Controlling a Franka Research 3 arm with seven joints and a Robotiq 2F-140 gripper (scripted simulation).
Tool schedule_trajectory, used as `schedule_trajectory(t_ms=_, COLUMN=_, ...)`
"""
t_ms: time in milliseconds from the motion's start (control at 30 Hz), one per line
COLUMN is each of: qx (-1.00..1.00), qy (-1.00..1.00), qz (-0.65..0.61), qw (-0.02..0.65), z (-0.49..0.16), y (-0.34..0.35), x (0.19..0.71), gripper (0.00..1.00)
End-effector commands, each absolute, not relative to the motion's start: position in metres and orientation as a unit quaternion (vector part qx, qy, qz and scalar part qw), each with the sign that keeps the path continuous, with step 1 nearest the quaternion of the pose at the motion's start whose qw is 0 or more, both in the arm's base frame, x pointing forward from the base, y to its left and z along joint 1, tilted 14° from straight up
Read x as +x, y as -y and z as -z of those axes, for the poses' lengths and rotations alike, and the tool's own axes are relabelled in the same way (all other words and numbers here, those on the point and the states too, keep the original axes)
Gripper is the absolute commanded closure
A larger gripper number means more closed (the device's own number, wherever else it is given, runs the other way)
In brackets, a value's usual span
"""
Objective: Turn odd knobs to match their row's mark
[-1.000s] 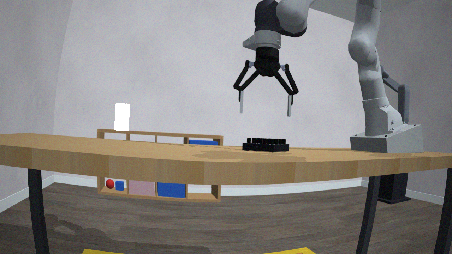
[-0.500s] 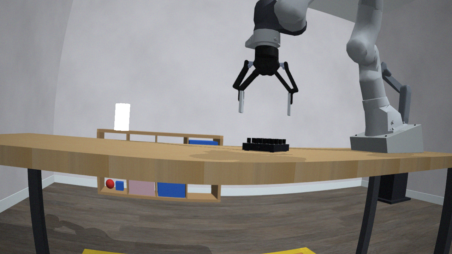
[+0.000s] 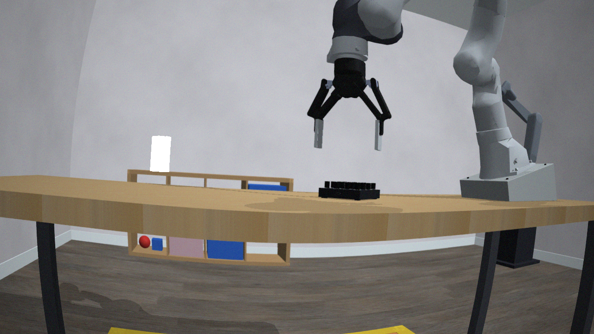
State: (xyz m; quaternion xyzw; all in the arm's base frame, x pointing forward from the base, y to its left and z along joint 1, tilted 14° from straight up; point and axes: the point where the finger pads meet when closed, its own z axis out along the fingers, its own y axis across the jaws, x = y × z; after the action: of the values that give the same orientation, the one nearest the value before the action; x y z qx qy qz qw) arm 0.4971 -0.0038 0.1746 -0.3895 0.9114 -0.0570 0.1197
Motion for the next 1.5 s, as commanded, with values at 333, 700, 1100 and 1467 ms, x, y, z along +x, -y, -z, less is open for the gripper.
schedule_trajectory(t_ms=333, qx=-0.331, qy=-0.935, qz=0.045, qw=0.117, z=-0.1738, y=-0.0004, x=0.4956, gripper=0.88)
schedule_trajectory(t_ms=700, qx=-0.331, qy=-0.935, qz=0.045, qw=0.117, z=-0.1738, y=-0.0004, x=0.4956, gripper=0.88)
schedule_trajectory(t_ms=1100, qx=-0.331, qy=-0.935, qz=0.045, qw=0.117, z=-0.1738, y=-0.0004, x=0.4956, gripper=0.88)
schedule_trajectory(t_ms=1467, qx=-0.331, qy=-0.935, qz=0.045, qw=0.117, z=-0.1732, y=-0.0004, x=0.4957, gripper=0.88)
